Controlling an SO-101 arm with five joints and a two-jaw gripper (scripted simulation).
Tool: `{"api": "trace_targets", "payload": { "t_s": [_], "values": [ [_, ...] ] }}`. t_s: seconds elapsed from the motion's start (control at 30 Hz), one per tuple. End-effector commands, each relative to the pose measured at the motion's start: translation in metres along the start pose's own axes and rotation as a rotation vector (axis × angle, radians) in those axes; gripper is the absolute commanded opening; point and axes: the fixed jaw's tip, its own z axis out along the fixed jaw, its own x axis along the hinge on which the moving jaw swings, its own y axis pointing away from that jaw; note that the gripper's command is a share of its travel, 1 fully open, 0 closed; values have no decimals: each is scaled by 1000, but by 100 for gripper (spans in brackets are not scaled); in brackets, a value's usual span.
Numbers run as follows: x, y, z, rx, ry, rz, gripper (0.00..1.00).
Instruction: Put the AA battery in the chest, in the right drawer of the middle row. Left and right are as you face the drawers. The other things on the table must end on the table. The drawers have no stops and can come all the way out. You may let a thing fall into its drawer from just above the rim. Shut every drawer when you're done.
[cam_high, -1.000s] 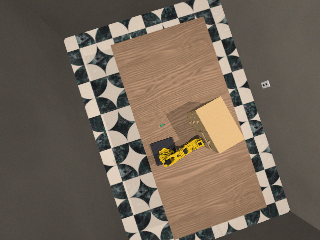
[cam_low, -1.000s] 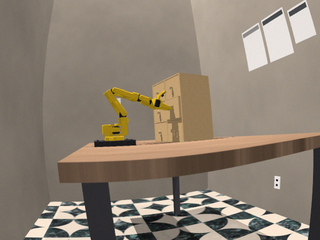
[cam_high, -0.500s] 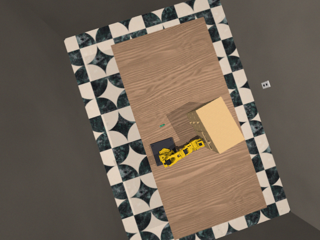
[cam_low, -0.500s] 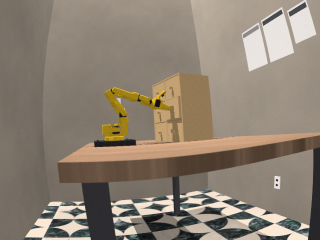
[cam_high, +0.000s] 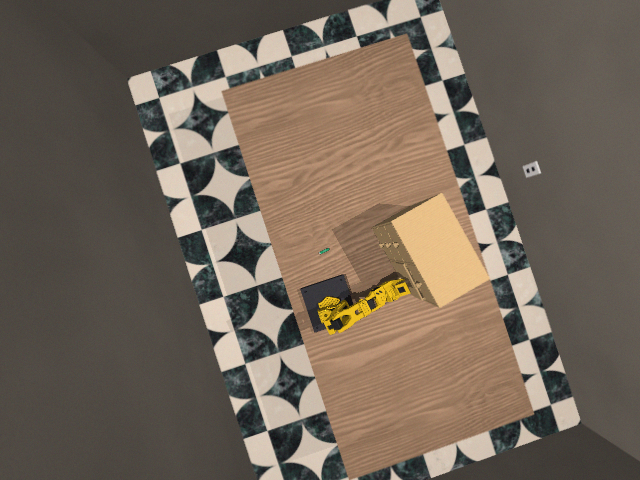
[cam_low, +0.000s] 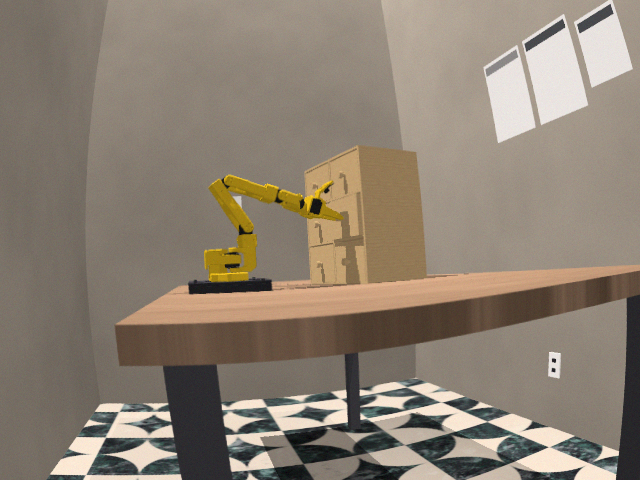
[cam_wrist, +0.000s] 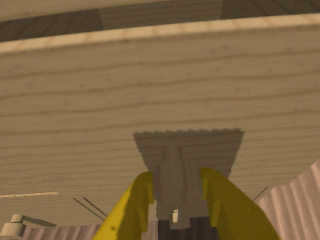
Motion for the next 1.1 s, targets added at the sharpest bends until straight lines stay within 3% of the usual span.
{"api": "trace_targets", "payload": {
  "t_s": [0.0,0.73,1.07],
  "values": [
    [4,10,-1,-37,11,-11,2],
    [4,10,-1,-37,11,-11,0],
    [-4,1,9,-5,10,-7,0]
  ]
}}
